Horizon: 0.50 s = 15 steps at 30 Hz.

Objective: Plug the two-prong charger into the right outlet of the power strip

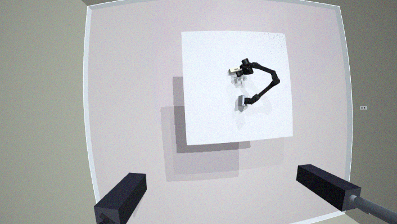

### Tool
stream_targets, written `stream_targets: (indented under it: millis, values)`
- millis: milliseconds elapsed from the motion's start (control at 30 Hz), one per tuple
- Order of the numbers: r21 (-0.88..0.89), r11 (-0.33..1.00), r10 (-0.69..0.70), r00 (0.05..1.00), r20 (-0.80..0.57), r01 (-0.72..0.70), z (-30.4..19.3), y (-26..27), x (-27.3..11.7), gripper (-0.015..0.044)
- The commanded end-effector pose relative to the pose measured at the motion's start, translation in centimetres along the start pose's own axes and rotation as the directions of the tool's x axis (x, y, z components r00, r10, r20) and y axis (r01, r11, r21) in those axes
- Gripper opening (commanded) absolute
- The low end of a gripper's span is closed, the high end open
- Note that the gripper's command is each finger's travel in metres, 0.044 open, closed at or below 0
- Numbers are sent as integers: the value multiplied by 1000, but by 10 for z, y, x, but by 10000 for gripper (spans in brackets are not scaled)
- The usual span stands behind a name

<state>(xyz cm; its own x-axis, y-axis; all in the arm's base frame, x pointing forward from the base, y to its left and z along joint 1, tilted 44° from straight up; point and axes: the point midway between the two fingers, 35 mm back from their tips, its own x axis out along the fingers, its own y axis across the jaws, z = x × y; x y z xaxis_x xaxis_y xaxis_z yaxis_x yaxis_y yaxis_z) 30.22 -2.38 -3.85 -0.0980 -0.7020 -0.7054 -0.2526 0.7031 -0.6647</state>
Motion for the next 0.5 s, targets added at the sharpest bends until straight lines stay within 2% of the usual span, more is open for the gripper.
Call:
stream_targets:
  millis: [0, 467]
  values:
    - [4, 1000, 0, 1000, 0, 0, -5, 0, 0, 440]
    - [3, 1000, 0, 1000, -1, 0, -20, 0, 1, 440]
